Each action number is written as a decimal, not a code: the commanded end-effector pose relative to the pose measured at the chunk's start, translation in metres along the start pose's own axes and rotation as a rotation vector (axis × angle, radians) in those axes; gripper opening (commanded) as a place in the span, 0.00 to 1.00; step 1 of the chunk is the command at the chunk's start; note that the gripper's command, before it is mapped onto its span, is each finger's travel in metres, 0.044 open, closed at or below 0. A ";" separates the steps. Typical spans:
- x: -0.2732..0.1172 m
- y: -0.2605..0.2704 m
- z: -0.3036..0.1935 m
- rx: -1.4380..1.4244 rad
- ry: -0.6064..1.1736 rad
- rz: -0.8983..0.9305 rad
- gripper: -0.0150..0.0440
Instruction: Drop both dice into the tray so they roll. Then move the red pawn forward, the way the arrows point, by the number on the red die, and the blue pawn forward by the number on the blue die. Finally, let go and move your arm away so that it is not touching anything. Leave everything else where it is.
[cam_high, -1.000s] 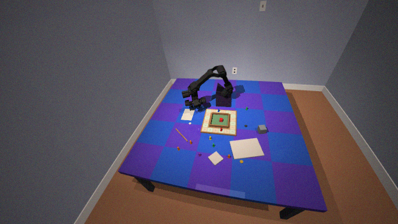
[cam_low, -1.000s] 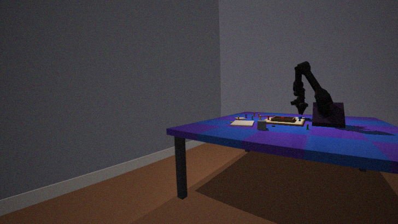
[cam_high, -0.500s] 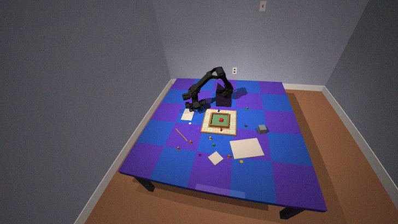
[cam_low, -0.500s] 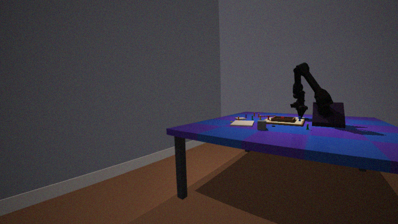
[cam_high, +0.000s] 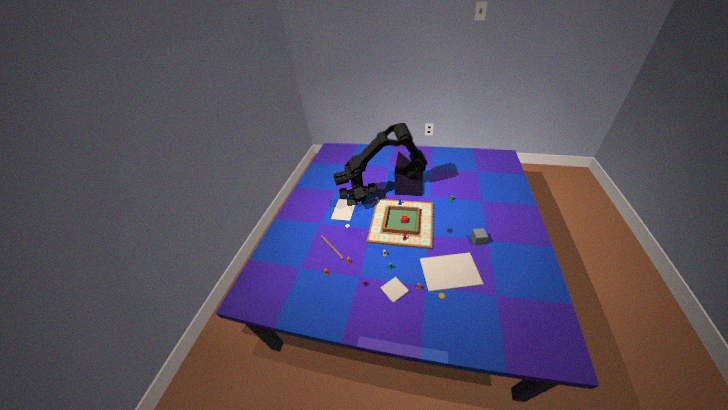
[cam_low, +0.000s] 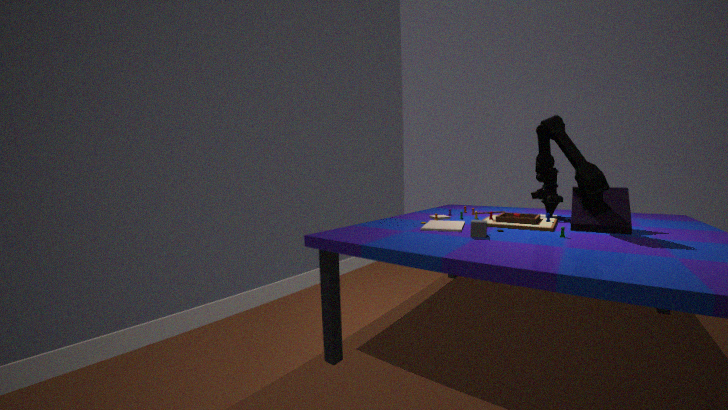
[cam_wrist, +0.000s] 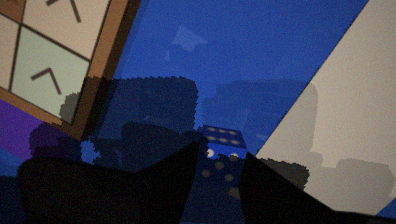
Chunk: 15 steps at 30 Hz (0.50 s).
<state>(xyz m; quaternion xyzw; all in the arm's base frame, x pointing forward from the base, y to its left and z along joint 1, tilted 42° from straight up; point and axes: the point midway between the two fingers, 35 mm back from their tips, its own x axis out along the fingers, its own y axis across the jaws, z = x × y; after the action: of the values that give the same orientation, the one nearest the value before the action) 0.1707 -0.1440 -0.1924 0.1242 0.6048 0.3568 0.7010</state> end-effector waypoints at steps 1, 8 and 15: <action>0.000 0.000 0.001 0.004 -0.004 -0.001 0.39; -0.035 -0.006 0.001 0.005 -0.003 -0.003 0.25; -0.094 -0.005 -0.002 0.006 -0.001 -0.004 0.25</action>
<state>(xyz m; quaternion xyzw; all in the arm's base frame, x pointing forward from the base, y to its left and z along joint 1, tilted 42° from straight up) 0.1717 -0.1953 -0.1407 0.1287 0.6048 0.3538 0.7018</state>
